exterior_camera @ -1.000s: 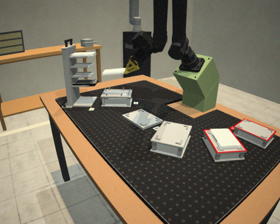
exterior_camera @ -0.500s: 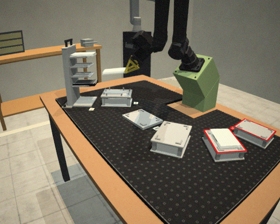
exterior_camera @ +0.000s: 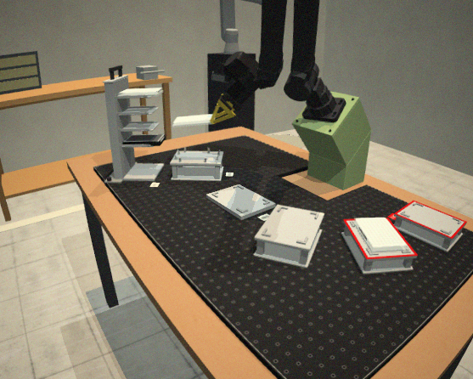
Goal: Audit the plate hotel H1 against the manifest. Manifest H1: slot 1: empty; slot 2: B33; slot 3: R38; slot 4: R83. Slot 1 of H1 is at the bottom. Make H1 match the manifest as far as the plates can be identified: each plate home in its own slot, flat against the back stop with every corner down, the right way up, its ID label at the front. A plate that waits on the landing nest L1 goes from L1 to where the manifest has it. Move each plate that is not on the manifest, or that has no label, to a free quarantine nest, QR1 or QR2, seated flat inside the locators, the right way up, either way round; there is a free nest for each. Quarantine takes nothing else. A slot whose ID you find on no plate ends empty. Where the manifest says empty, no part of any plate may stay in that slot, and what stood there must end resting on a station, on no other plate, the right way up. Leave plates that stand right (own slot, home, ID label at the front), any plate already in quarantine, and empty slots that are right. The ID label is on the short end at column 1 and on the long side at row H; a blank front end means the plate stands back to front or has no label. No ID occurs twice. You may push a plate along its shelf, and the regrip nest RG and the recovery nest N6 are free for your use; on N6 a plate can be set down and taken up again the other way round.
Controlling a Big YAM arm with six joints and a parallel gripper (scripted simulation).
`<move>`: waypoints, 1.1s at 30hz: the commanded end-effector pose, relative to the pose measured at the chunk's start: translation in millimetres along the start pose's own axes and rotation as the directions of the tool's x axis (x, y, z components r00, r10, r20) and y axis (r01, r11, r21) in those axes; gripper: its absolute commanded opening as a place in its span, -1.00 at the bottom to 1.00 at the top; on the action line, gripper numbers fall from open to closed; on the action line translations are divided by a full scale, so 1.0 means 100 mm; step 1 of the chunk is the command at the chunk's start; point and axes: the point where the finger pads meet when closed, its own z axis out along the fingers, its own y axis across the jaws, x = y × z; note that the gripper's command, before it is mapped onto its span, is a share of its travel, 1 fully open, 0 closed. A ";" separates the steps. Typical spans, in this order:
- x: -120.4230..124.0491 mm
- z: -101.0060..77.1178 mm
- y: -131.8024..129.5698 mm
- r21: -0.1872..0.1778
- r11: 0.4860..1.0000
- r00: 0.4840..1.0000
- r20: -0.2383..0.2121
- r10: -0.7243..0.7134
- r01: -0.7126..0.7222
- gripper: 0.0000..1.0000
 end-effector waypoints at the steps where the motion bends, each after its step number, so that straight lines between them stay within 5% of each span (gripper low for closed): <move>1: -0.12 0.02 -0.02 0.004 1.000 0.999 0.025 -0.023 0.023 0.72; 33: -0.31 0.24 -0.01 -0.004 1.000 1.000 0.018 -0.011 0.011 0.72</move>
